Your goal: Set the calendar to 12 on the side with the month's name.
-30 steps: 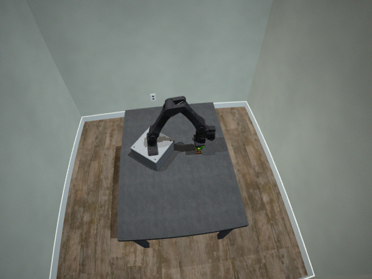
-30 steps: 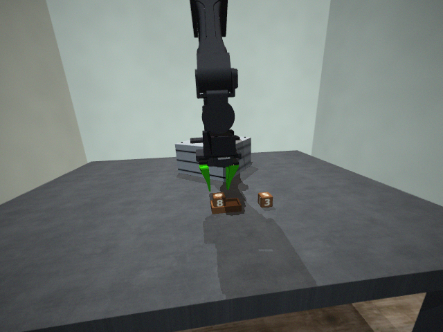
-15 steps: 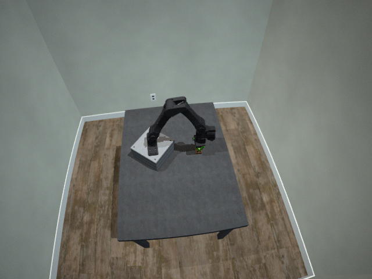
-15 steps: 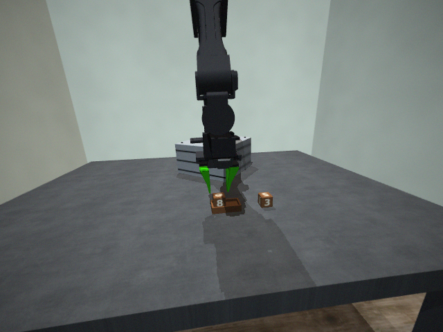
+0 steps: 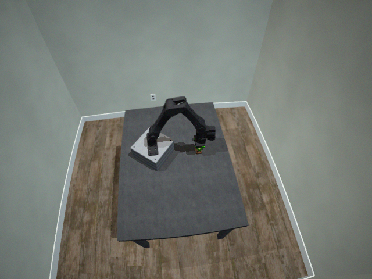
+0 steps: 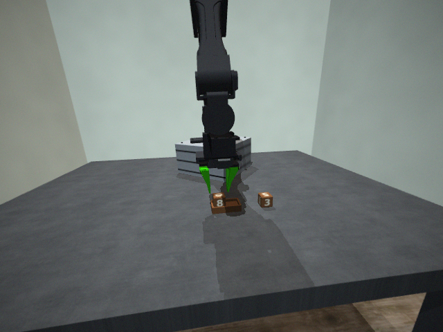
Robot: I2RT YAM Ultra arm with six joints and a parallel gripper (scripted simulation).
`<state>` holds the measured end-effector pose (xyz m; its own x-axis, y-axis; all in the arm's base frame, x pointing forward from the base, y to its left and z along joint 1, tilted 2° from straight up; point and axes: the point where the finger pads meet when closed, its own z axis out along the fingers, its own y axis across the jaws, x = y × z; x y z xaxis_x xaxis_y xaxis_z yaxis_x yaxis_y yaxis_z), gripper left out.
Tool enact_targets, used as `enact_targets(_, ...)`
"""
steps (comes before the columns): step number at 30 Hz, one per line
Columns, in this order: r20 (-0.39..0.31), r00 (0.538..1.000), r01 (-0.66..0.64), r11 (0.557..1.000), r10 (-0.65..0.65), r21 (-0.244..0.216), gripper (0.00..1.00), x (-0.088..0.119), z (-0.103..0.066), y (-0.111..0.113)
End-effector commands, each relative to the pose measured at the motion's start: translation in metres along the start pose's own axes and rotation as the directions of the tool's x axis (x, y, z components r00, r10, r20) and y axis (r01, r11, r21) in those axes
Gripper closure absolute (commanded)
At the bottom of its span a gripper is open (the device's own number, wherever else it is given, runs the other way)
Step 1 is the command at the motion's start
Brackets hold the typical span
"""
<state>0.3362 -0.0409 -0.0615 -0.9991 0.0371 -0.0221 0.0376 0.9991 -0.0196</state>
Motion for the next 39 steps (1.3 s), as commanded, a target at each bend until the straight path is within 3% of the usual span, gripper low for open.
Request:
enact_targets(1, 0.012, 1.0, 0.0, 1.0, 0.0, 0.0, 0.55, -0.003, -0.002, 0.0)
enact_targets(26, 0.012, 1.0, 0.0, 1.0, 0.0, 0.0, 0.55, -0.003, -0.001, 0.0)
enact_targets(39, 0.012, 1.0, 0.0, 1.0, 0.0, 0.0, 0.55, -0.003, 0.017, 0.0)
